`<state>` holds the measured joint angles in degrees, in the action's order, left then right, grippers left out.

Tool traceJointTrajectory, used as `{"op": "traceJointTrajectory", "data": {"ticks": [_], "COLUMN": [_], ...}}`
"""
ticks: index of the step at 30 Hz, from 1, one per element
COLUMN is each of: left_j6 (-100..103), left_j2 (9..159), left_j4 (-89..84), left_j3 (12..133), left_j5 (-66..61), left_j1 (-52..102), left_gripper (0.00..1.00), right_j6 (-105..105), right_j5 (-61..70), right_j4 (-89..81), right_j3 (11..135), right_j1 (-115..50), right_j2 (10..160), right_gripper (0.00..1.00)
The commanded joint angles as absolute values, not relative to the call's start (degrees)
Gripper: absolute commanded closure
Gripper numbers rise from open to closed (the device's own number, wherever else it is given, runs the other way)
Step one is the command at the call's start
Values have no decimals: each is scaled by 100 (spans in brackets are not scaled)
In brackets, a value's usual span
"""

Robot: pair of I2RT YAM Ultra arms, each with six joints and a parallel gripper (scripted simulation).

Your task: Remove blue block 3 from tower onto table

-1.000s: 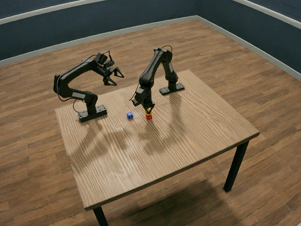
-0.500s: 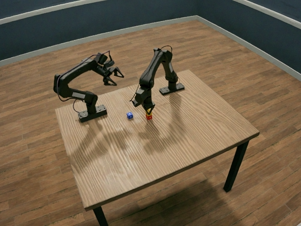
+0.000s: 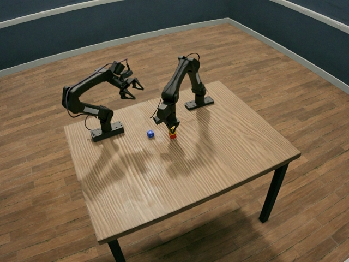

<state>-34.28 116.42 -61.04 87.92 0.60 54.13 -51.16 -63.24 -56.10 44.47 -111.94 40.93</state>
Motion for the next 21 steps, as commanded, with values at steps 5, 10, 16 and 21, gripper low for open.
{"op": "traceJointTrajectory", "data": {"ticks": [5, 10, 16, 21], "left_j6": [-3427, -3427, -3365, -3370], "left_j2": [11614, 11614, 11473, 11404], "left_j4": [-6189, -6156, -6205, -6220], "left_j3": [8798, 8797, 8901, 8928], "left_j5": [58, 58, 53, 51], "left_j1": [5419, 5419, 5474, 5491], "left_gripper": [73, 73, 44, 44], "right_j6": [-5160, -5160, -5160, -5160], "right_j5": [-6460, -6460, -6460, -6460], "right_j4": [-5669, -5669, -5669, -5669], "right_j3": [4631, 4631, 4631, 4631], "right_j1": [-11256, -11256, -11256, -11256], "right_j2": [4148, 4148, 4148, 4148], "right_gripper": [0, 0, 0, 0]}}
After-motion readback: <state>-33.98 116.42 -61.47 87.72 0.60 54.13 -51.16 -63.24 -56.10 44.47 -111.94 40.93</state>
